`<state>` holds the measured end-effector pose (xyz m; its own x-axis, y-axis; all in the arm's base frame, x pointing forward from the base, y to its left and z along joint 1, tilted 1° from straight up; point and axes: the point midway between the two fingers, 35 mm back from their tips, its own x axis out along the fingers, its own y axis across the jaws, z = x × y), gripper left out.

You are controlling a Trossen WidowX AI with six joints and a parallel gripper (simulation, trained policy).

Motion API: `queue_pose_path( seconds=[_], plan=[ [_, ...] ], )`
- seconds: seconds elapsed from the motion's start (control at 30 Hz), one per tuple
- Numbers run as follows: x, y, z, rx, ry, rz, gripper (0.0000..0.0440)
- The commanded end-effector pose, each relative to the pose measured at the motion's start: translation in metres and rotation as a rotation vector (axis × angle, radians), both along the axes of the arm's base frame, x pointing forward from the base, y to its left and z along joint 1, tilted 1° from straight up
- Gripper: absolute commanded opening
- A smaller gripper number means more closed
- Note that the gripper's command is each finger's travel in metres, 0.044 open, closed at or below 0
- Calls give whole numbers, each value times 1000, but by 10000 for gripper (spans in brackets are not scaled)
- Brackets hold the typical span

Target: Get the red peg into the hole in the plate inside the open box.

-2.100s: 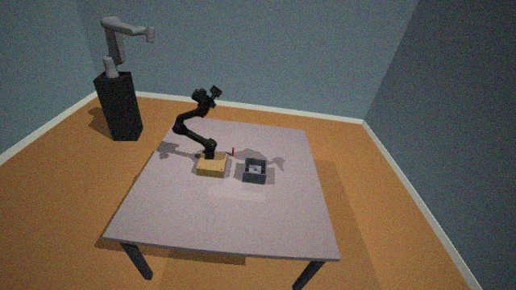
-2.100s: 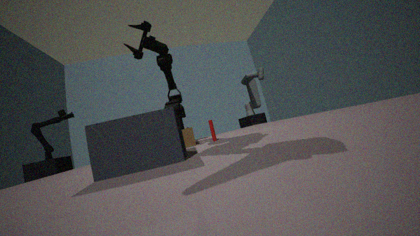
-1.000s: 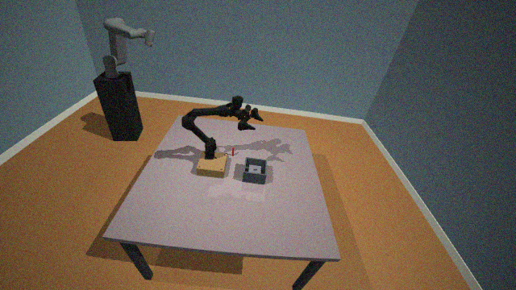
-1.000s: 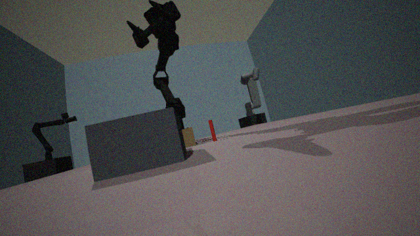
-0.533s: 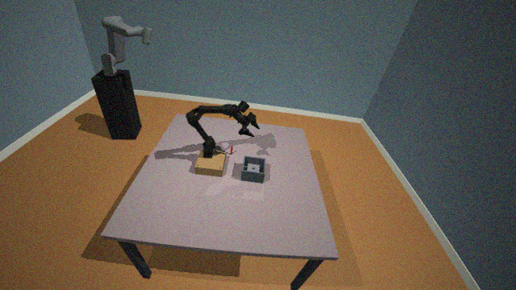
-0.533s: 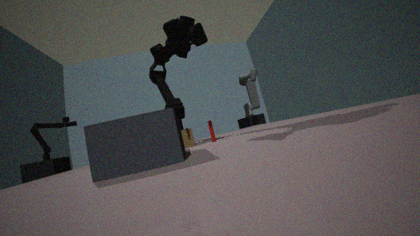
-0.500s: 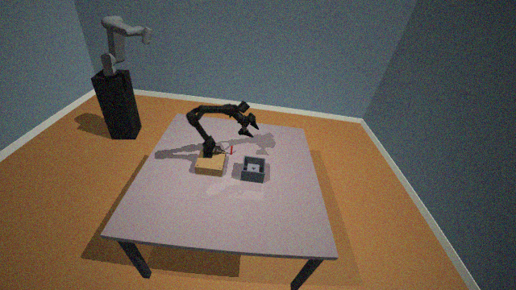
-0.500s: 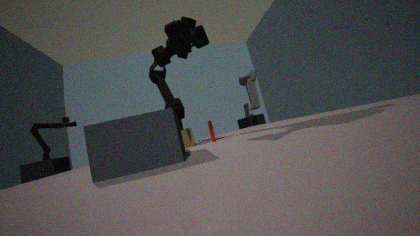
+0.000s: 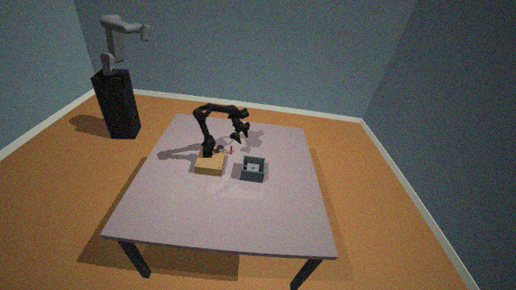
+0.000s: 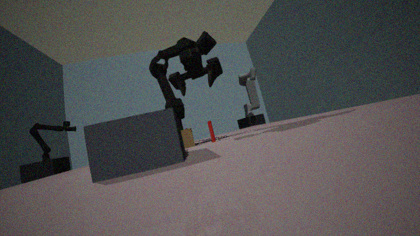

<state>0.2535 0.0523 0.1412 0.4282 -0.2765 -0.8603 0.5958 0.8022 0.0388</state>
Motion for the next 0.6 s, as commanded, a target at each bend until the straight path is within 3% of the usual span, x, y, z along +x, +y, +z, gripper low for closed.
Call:
queue_pose_path(
  seconds=[0.0, 0.27, 0.57],
  plan=[
    [-14, 4, -18, 15, 95, -33, 440],
    [-37, 12, -48, 40, 243, -128, 440],
    [-50, 19, -81, 69, 312, -218, 440]
  ],
)
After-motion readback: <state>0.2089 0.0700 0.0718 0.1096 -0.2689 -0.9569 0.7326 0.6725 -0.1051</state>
